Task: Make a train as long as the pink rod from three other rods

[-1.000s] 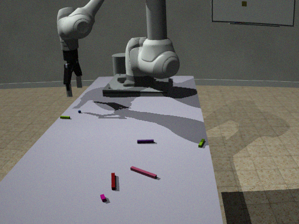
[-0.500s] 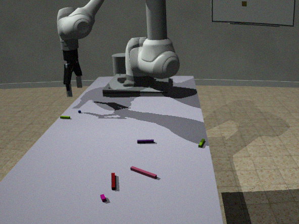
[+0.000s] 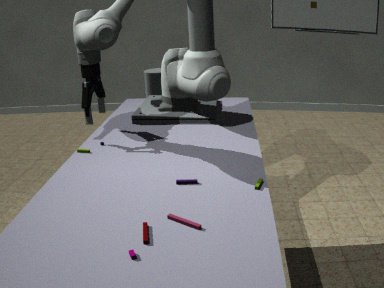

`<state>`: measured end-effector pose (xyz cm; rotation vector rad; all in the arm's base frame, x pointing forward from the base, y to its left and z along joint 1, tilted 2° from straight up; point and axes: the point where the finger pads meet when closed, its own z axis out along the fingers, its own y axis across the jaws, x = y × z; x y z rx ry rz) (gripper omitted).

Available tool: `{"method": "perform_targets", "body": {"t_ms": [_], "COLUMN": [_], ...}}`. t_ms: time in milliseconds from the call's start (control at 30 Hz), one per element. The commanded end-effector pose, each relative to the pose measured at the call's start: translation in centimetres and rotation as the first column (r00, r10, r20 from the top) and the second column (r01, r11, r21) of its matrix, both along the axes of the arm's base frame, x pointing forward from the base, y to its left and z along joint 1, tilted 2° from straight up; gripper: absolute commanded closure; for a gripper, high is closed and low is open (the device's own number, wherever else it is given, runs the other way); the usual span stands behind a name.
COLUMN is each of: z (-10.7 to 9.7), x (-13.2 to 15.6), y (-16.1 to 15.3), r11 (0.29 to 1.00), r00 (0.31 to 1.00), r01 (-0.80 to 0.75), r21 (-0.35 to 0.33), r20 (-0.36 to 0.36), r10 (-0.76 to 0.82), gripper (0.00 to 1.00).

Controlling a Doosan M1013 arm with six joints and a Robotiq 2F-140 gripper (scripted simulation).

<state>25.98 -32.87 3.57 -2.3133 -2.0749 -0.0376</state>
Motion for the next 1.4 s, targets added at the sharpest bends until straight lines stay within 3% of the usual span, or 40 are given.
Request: {"method": "perform_targets", "body": {"t_ms": [0, 167, 333, 400, 567, 900, 967, 1000, 1067, 1367], "z": [0.0, 0.3, 0.9, 0.9, 1.4, 2.1, 2.1, 2.3, 2.4, 2.7], "x": [0.1, 1.5, 5.4, 5.4, 10.0, 18.0, 18.0, 20.2, 21.3, 28.8], "y": [0.0, -0.5, -1.5, -1.5, -2.2, -2.3, -2.3, -2.1, -1.9, -0.2], "r11": [1.000, 0.995, 0.941, 0.941, 0.814, 0.473, 0.473, 0.363, 0.301, -0.106], "r00": [1.000, 0.995, 0.941, 0.941, 0.814, 0.473, 0.473, 0.362, 0.300, -0.108], "r01": [-0.006, -0.100, -0.339, -0.339, -0.581, -0.881, -0.881, -0.932, -0.953, -0.994], "r21": [0.000, 0.000, -0.002, -0.002, -0.007, -0.019, -0.019, -0.023, -0.025, -0.041], "r20": [0.000, 0.004, 0.014, 0.014, 0.023, 0.036, 0.036, 0.038, 0.039, 0.042], "r10": [0.006, 0.100, 0.339, 0.339, 0.581, 0.881, 0.881, 0.931, 0.953, 0.993], "gripper": [0.00, 0.00, 0.00, 0.00, 0.00, 0.00, 0.00, 0.00, 0.00, 0.00]}}
